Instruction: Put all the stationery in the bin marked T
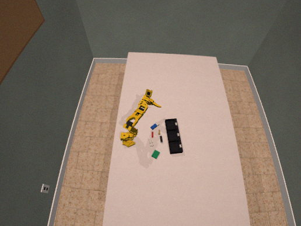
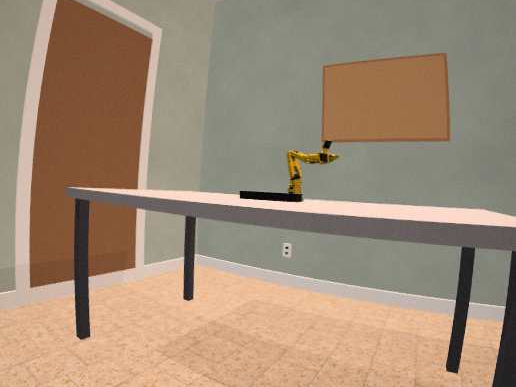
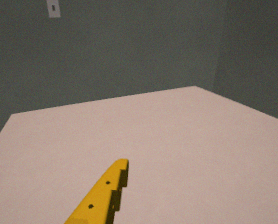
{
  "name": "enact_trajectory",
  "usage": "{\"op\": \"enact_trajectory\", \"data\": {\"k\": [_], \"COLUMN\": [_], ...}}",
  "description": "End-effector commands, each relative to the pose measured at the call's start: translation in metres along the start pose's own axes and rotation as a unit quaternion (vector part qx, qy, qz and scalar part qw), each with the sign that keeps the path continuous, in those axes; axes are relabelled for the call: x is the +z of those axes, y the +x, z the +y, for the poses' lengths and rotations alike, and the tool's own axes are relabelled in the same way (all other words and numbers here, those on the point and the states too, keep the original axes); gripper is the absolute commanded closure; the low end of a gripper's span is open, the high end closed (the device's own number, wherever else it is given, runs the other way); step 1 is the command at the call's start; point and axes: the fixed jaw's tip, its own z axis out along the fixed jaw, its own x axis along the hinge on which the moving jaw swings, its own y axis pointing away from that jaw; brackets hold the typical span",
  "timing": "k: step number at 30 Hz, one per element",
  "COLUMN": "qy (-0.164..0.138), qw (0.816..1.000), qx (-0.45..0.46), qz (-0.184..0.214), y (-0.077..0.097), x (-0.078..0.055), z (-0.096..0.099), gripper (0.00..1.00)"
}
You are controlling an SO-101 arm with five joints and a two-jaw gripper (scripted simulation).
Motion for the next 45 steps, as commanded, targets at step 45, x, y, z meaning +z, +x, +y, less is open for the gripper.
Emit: {"op": "enact_trajectory", "data": {"k": [45], "qy": [0.082], "qw": [0.971], "qx": [-0.171], "qz": [0.145], "y": [0.030], "x": [-0.015], "z": [-0.063], "gripper": [0.00]}}
